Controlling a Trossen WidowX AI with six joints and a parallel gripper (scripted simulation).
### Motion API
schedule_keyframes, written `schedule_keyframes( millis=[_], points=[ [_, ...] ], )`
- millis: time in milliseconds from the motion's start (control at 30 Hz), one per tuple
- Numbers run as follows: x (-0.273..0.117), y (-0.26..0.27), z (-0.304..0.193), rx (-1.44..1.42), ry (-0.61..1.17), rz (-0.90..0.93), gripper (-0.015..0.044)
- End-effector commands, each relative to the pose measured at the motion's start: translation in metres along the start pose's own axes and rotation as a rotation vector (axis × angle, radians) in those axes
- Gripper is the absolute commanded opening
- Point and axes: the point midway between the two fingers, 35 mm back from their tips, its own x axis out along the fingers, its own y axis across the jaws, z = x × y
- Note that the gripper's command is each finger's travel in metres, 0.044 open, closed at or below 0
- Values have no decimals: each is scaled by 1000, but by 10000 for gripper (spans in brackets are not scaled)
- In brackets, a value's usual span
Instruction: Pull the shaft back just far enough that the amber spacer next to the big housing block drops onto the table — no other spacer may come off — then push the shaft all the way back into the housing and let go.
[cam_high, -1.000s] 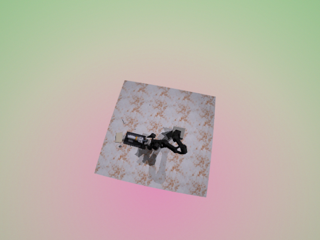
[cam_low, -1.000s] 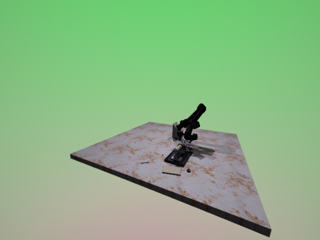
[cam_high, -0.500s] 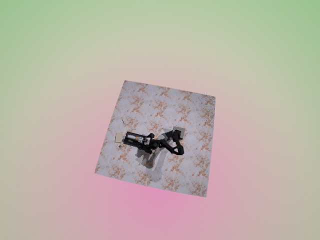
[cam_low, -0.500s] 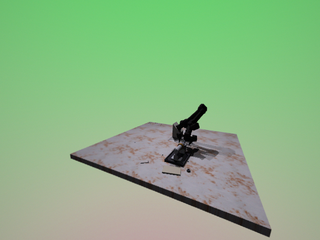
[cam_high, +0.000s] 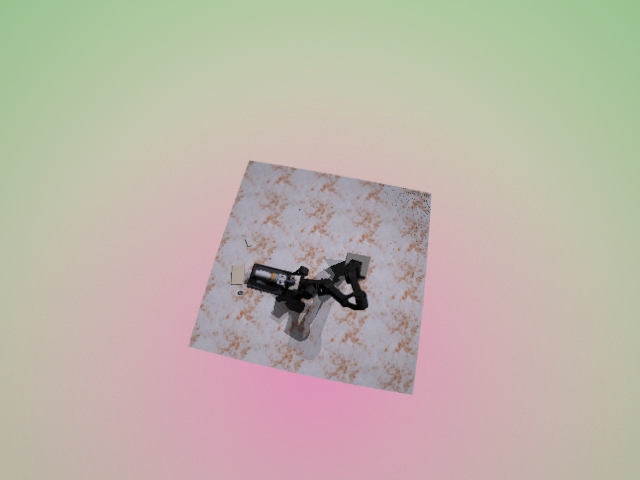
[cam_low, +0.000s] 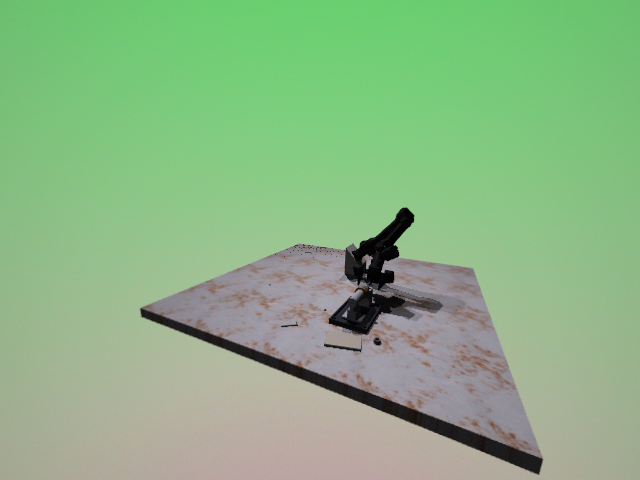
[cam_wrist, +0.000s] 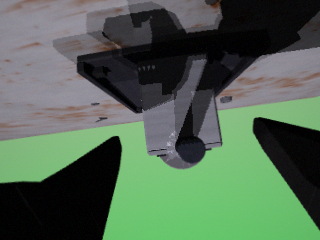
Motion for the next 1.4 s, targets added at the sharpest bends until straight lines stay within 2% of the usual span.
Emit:
schedule_keyframes(
  millis=[0,967,1367],
  points=[
    [0,0,-1,-2,5,0,440],
    [18,0,-1,-2,5,-1,440],
    [16,1,1,0,-3,2,125]
  ],
)
